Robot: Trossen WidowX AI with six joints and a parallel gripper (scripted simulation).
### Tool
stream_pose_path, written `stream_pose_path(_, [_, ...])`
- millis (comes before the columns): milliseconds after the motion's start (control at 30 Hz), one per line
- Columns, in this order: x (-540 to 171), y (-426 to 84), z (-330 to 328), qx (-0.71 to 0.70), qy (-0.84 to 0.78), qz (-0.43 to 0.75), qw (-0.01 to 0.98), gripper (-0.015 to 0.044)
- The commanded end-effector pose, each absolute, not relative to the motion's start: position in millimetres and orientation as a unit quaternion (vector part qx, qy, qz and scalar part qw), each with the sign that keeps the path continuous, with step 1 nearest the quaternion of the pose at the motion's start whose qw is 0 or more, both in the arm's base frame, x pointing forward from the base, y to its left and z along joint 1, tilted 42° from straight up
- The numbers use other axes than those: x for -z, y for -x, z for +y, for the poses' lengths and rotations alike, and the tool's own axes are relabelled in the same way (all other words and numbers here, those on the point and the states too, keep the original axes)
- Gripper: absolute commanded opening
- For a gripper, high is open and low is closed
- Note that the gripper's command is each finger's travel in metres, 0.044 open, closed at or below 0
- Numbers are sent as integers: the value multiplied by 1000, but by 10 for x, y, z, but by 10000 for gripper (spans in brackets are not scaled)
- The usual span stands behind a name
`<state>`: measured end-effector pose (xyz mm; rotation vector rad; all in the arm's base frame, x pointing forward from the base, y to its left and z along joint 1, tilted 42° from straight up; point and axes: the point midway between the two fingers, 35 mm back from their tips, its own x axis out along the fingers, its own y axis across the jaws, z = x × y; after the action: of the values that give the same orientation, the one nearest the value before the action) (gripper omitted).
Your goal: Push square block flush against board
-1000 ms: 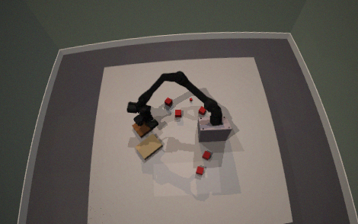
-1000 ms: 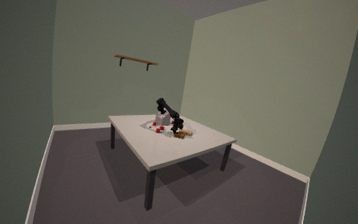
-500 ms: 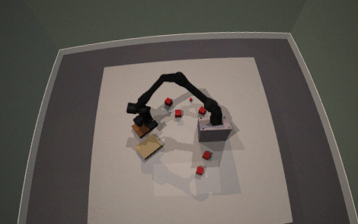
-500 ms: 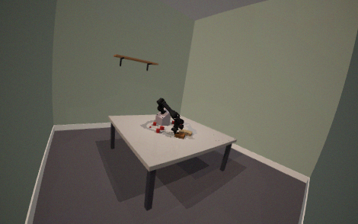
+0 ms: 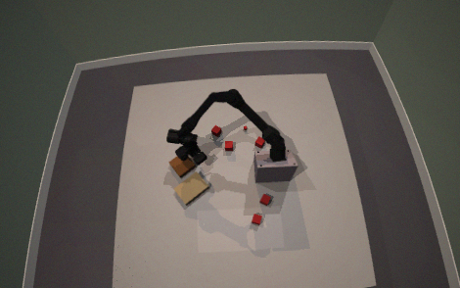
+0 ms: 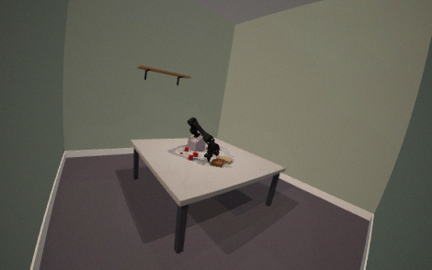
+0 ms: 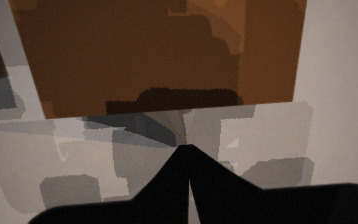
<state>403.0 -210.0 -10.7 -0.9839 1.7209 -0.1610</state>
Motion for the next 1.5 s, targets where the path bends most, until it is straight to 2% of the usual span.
stream_pose_path(0, [81,-3970,-2133,67,413,726,546,0])
stream_pose_path(300, [22,-3860,-2188,67,414,726,545,0])
stream_pose_path(467, [-337,-3932,-1816,66,413,726,546,0])
stream_pose_path(633, [-360,-3932,-1795,66,413,726,546,0])
stream_pose_path(867, [-229,-4081,-1663,67,413,726,547,0])
stream_pose_path(1033, [151,-4053,-2018,67,413,726,546,0])
stream_pose_path(1467, [187,-4087,-2027,67,413,726,546,0])
